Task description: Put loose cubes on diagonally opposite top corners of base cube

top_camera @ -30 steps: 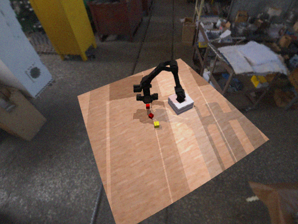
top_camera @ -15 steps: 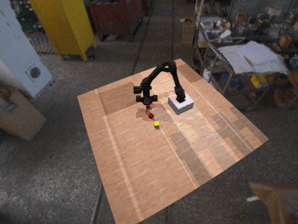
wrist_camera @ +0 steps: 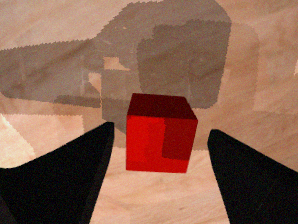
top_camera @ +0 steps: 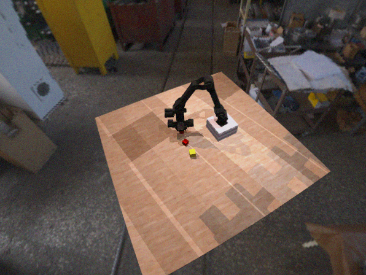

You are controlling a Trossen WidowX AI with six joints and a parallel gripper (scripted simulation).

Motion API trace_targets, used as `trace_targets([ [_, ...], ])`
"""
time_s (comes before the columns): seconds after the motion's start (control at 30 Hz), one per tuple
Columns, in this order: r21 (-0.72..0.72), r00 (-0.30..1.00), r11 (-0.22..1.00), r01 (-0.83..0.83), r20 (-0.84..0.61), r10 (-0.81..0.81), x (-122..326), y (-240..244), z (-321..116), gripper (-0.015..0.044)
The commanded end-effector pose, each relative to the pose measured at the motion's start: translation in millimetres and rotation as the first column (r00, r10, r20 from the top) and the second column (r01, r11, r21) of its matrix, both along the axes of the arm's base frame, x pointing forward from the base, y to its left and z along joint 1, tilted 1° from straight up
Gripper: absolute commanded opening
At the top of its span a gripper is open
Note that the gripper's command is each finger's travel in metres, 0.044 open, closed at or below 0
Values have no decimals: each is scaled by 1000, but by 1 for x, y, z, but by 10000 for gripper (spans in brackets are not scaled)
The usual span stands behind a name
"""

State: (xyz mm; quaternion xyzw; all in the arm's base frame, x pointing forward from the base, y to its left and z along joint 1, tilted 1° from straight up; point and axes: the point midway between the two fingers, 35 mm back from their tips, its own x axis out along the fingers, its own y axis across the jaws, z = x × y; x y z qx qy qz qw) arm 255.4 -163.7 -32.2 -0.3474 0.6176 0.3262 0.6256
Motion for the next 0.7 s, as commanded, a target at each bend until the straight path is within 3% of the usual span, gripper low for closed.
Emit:
trace_targets([
  [0.0, -1, 1000, 1000, -5, -9, 5, -2, 0, -5, 239],
  [0.17, -1, 1000, 1000, -5, -9, 5, -2, 0, -5, 107],
  [0.67, -1, 1000, 1000, -5, -9, 5, 2, -2, 27, 105],
])
